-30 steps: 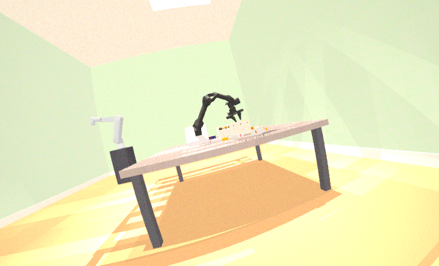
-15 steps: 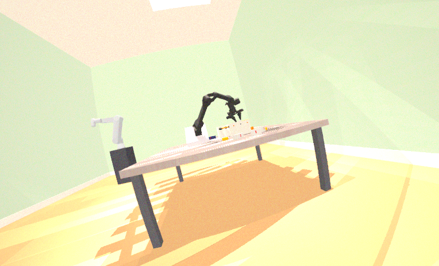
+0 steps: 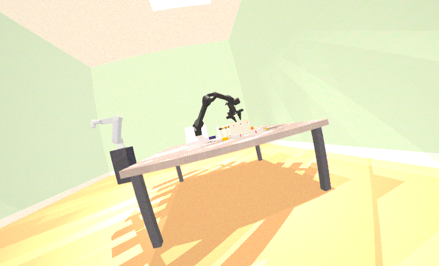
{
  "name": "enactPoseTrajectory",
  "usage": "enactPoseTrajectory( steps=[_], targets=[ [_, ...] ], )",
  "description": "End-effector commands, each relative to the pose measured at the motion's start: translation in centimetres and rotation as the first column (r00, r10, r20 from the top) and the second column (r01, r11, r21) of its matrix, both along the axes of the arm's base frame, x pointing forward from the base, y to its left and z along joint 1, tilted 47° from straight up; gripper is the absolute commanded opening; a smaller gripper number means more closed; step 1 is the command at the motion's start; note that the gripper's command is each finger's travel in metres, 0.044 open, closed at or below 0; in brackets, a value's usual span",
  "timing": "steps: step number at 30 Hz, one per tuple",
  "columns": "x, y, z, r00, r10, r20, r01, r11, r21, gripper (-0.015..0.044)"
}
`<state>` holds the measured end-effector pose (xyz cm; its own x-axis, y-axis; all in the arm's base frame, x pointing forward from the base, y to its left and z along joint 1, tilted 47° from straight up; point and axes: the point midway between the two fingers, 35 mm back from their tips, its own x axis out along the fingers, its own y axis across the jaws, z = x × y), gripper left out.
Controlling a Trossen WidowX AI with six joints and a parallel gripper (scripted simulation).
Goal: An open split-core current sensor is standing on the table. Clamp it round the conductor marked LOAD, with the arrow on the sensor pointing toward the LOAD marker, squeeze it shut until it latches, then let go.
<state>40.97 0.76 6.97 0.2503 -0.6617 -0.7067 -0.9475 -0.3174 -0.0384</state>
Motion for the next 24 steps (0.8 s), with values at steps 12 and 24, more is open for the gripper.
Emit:
enactPoseTrajectory(
  steps=[12,24],
  targets=[
    [0.03,0.03,0.08,1.000,-0.002,0.003,0.002,1.000,0.001,0.0000],
    [0.59,0.08,-0.07,0.998,-0.049,-0.045,0.049,0.999,-0.010,0.0000]
  ],
)
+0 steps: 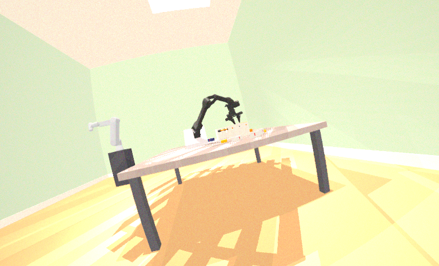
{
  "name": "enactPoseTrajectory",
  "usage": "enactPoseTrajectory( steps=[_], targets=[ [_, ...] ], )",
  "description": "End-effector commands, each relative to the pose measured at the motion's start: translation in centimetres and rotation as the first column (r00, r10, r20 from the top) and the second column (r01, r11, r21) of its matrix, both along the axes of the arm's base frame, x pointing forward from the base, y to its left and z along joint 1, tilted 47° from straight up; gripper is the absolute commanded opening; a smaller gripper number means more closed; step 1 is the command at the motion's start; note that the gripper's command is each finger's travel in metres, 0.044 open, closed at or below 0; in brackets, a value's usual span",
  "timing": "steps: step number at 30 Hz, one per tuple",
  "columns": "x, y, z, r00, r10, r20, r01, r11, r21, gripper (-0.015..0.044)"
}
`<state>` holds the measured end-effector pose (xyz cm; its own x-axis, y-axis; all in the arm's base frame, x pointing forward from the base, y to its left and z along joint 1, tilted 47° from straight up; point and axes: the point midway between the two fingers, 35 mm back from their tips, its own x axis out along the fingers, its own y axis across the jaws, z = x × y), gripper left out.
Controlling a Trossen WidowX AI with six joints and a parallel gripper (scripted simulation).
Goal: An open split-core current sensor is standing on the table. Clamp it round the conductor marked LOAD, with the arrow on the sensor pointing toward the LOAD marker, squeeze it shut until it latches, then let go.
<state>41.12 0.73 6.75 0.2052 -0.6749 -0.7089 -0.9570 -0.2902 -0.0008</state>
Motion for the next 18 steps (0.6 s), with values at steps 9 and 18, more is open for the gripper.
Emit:
enactPoseTrajectory(
  steps=[9,18],
  targets=[
    [0.94,0.11,-0.01,0.995,-0.080,-0.067,0.079,0.997,-0.020,0.0000],
    [1.23,0.05,-0.13,0.983,-0.140,-0.121,0.135,0.990,-0.050,0.0000]
  ],
)
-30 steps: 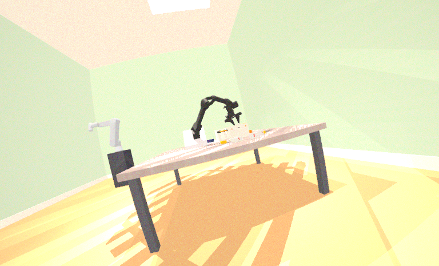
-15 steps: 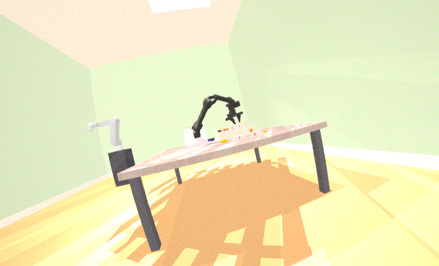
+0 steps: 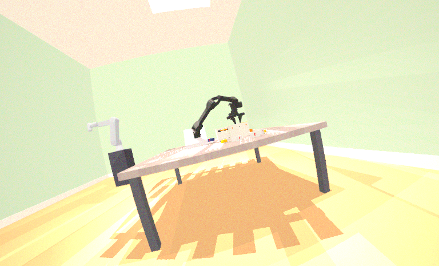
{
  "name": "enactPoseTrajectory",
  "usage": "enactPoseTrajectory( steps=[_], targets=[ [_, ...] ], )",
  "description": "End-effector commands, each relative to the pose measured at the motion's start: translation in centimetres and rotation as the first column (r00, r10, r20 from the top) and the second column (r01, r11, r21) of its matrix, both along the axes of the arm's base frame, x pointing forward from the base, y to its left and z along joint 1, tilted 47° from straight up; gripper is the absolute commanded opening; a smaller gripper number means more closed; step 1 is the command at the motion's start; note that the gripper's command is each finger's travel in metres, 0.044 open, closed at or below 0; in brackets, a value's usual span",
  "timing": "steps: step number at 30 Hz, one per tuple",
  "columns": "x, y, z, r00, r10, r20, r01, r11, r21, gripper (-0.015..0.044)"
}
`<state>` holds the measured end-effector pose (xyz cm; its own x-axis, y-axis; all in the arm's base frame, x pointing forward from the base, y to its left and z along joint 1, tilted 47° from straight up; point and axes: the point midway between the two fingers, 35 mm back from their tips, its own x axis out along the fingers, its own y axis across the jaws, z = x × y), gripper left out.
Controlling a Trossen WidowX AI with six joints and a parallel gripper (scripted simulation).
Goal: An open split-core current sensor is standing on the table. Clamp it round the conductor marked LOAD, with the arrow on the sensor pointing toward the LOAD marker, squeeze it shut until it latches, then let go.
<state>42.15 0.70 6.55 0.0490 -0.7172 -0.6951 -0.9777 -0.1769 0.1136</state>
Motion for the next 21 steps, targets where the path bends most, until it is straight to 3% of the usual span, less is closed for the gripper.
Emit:
enactPoseTrajectory(
  steps=[1,16,21],
  targets=[
    [0.00,0.00,0.00,1.000,0.000,0.000,0.000,1.000,0.000,0.0026],
    [0.00,0.00,0.00,1.000,0.000,0.000,0.000,1.000,0.000,0.0420],
    [0.00,0.00,0.00,1.000,0.000,0.000,0.000,1.000,0.000,0.0440]
  ],
)
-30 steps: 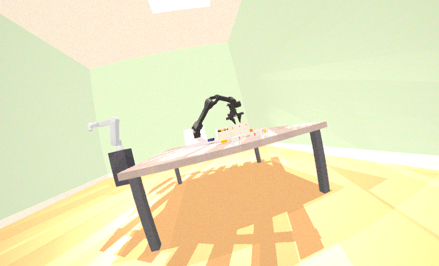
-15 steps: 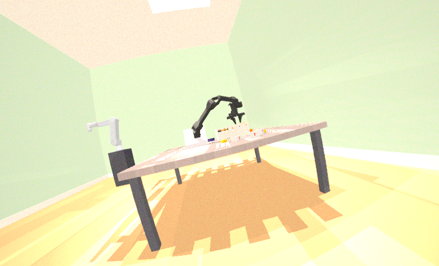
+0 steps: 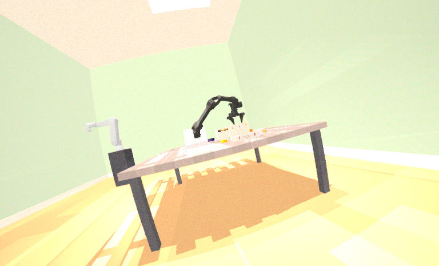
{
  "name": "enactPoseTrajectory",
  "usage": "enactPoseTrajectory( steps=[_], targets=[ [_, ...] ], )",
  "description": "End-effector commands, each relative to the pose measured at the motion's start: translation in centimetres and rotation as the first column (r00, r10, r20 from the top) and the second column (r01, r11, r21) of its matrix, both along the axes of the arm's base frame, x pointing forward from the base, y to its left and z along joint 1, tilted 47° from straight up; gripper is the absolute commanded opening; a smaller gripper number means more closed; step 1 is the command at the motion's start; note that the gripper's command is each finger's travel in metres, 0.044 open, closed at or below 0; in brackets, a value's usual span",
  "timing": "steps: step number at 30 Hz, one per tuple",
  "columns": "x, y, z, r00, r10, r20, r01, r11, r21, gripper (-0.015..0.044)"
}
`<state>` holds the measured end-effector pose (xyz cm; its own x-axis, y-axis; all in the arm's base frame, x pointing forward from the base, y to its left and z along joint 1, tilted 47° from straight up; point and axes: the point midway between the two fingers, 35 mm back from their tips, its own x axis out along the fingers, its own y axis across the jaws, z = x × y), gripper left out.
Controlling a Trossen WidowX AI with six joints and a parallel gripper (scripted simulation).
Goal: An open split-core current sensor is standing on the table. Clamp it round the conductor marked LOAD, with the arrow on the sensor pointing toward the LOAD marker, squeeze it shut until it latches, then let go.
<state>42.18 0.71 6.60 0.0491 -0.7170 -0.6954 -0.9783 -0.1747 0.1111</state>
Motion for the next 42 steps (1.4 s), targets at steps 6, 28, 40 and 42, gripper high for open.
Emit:
enactPoseTrajectory(
  steps=[6,28,40,42],
  targets=[
    [0.1,-1.4,-1.4,1.000,-0.010,-0.009,0.010,1.000,-0.004,0.0440],
    [0.2,-3.7,-3.6,1.000,-0.016,-0.012,0.016,1.000,-0.006,0.0440],
    [0.4,-4.0,-3.8,1.000,-0.019,-0.004,0.019,1.000,0.000,0.0407],
    [0.4,-4.0,-3.8,1.000,-0.019,-0.004,0.019,1.000,0.000,0.0393]
  ],
)
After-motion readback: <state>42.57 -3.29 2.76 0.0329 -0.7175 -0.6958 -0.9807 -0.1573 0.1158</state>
